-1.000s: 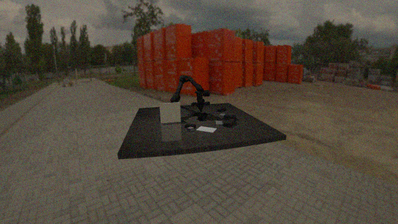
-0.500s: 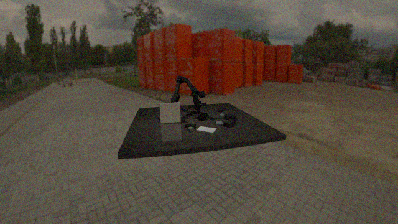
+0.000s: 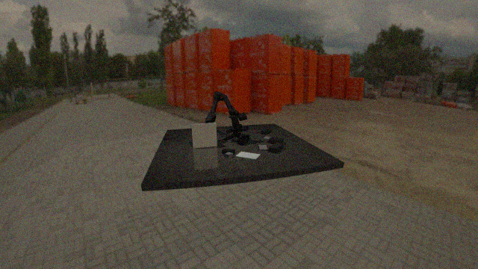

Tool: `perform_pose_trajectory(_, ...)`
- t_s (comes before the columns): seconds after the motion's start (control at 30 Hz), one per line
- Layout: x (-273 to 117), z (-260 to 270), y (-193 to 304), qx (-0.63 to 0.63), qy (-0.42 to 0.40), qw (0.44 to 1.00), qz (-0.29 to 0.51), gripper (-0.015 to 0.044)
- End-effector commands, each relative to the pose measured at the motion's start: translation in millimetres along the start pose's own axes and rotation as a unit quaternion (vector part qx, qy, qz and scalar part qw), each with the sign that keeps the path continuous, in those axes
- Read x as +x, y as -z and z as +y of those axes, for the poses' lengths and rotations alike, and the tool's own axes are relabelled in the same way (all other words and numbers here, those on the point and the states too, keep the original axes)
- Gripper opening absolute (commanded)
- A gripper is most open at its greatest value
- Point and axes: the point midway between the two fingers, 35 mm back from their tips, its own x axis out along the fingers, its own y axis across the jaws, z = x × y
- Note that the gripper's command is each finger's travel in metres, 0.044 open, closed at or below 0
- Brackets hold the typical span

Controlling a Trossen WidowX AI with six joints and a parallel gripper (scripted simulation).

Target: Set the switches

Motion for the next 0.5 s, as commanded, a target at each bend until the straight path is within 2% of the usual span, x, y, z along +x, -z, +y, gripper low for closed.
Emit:
perform_pose_trajectory(0.0,7.2,4.3,3.0,0.004,-0.002,1.000,0.004,0.0000)
perform_pose_trajectory(0.47,15.1,5.8,2.9,0.004,-0.003,1.000,0.003,0.0000)
